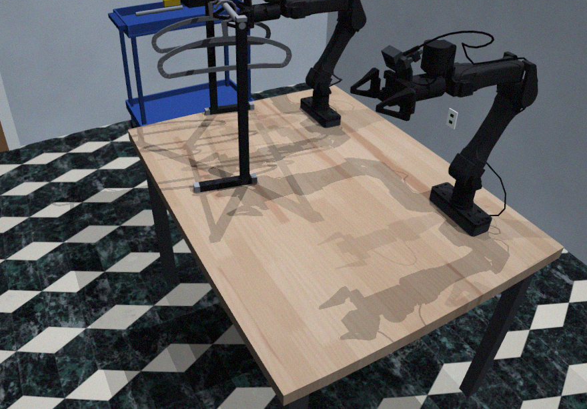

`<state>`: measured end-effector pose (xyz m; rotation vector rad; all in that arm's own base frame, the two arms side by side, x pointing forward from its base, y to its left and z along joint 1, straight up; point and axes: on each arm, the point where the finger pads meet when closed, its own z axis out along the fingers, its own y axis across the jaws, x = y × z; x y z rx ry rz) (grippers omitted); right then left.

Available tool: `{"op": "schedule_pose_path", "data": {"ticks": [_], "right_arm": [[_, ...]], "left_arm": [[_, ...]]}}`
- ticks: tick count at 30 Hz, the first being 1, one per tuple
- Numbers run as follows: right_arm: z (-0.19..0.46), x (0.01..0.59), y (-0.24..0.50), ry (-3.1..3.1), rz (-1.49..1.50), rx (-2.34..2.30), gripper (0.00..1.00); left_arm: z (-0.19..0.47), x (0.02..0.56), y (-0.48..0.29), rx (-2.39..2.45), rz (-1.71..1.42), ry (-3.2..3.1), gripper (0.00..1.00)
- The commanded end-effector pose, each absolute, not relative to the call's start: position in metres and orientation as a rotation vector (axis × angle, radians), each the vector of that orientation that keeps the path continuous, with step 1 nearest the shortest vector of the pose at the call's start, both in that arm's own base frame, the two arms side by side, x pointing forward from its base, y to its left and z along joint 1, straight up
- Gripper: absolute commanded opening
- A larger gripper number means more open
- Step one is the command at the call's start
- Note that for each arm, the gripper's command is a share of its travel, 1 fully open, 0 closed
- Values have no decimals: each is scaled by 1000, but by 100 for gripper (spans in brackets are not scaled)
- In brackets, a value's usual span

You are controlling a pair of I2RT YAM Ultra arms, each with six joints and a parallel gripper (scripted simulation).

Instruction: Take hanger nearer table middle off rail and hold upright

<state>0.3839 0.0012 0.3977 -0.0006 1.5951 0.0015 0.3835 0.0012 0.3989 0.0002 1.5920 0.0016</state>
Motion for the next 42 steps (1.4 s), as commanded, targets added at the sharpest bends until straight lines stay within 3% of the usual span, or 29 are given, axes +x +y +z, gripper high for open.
{"op": "schedule_pose_path", "data": {"ticks": [1,18,24,32,42], "right_arm": [[407,382,1,1571,0,0,100],[407,382,1,1571,0,0,100],[390,384,-6,1672,-21,104,32],[384,383,6,1811,-69,249,31],[390,372,21,1897,-158,342,31]], "left_arm": [[407,382,1,0,0,1571,100],[407,382,1,0,0,1571,100],[419,365,-35,89,-152,1496,100],[442,295,-143,337,-500,1271,100],[441,253,-222,517,-741,1145,100]]}}
